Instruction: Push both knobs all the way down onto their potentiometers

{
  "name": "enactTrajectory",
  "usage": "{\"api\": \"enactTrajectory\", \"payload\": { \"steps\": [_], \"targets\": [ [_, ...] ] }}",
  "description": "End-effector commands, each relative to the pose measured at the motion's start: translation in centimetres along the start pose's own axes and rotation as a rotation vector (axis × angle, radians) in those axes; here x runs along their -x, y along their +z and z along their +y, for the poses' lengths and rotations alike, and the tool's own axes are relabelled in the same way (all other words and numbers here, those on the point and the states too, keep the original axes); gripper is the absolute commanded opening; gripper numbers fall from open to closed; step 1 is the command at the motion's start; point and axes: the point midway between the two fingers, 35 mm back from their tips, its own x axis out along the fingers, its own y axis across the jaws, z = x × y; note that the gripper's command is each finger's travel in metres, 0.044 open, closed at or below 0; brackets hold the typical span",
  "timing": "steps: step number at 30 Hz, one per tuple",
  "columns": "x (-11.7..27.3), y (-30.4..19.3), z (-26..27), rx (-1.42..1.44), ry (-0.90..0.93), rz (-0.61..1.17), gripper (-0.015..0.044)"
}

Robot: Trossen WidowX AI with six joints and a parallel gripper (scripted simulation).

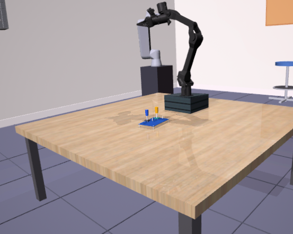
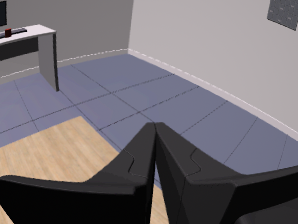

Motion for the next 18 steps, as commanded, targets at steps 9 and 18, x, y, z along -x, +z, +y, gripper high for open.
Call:
{"api": "enactTrajectory", "payload": {
  "steps": [9,18],
  "targets": [
    [-8.7,-6.1,7.1,-0.198,0.242,0.221,0.0],
    [-12.6,-11.2,15.1,-0.247,0.397,0.444,0.0]
  ]
}}
